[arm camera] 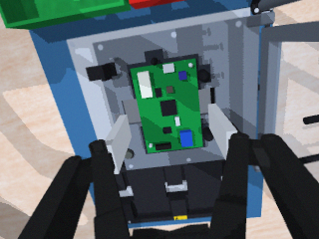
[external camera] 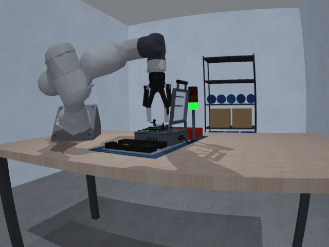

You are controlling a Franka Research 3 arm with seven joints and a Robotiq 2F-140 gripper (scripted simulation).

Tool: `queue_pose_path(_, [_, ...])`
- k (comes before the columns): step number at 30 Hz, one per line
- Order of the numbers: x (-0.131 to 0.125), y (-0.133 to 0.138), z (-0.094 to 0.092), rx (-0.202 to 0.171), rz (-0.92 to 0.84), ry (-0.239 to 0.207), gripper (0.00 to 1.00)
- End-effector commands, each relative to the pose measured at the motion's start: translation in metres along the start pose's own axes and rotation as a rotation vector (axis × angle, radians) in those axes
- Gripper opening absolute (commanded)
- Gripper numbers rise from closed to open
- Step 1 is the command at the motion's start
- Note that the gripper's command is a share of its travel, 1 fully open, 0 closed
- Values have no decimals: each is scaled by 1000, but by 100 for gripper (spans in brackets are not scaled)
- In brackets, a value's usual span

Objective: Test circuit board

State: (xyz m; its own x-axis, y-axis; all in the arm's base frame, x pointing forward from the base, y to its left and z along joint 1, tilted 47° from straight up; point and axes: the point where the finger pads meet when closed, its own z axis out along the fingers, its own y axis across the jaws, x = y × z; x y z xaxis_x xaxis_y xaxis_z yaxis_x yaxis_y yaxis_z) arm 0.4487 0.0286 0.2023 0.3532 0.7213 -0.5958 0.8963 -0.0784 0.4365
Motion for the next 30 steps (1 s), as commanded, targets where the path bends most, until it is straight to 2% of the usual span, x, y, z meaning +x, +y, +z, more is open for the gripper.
queue_pose_path(1, [3, 2, 12, -5, -6, 9, 58])
queue_pose_path(11, [4, 2, 28, -5, -6, 9, 58])
queue_pose_path(30, [4, 2, 29, -5, -6, 9, 58])
